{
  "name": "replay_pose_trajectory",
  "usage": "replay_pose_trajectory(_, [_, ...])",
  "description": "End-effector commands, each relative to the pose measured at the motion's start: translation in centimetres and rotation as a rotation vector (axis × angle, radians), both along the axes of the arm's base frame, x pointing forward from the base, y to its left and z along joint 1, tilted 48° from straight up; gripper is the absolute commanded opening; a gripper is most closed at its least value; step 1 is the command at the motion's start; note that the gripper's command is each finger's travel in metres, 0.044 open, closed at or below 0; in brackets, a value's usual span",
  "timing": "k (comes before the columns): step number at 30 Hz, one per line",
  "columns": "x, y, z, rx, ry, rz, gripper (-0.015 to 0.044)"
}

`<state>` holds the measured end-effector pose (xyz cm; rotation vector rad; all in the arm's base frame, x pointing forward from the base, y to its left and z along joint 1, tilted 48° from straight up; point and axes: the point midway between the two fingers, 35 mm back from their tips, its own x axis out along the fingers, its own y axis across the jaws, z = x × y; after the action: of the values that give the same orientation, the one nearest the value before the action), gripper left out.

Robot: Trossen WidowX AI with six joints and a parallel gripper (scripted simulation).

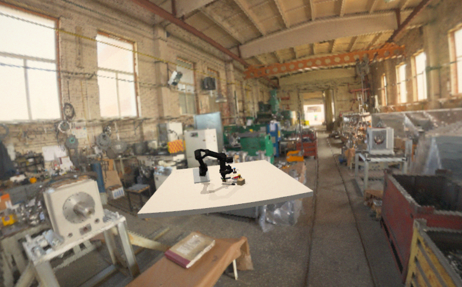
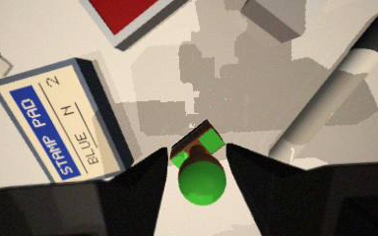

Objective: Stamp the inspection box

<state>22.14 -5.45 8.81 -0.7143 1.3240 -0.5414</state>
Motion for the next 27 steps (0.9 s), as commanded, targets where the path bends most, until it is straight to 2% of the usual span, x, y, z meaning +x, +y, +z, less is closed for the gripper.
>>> replay_pose_trajectory(1, [0.00, 0.00, 0.00, 0.000, 0.000, 0.000, 0.0207])
replay_pose_trajectory(21, [0.00, 0.00, 0.00, 0.000, 0.000, 0.000, 0.0074])
replay_pose_trajectory(24, [0.00, 0.06, 0.04, 0.000, 0.000, 0.000, 0.0000])
replay_pose_trajectory(27, [-0.01, 0.17, 0.12, 0.001, 0.000, 0.000, 0.0000])
